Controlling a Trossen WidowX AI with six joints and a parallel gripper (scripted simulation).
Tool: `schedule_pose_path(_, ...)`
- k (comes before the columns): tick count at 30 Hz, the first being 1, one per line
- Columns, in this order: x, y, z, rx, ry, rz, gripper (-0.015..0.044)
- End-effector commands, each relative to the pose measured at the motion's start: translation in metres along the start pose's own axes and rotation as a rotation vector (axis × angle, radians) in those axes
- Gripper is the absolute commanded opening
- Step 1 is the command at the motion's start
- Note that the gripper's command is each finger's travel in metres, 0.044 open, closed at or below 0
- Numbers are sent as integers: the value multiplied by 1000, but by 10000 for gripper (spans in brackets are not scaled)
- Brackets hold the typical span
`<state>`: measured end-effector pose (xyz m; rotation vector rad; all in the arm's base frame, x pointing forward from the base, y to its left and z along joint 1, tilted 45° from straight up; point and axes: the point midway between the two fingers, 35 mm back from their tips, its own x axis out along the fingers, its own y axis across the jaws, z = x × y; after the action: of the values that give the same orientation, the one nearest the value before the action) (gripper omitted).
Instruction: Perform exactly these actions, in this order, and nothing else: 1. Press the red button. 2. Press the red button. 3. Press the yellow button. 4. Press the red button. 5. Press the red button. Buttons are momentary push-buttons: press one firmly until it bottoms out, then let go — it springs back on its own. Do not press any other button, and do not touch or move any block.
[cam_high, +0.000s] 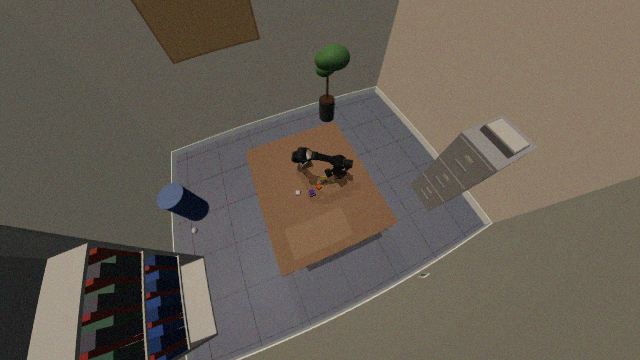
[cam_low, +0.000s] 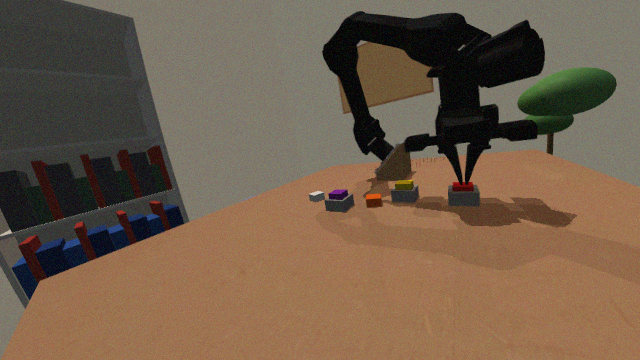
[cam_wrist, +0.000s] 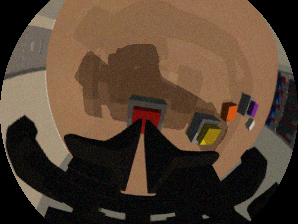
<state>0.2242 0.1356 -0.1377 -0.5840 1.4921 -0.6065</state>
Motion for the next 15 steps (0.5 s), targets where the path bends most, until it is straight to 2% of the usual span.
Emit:
schedule_pose_path(1,2,-2,-1,-3,3,-5,20)
schedule_pose_path(13,2,-2,-1,-3,3,-5,20)
schedule_pose_path(15,-10,0,0,-1,1,-1,20)
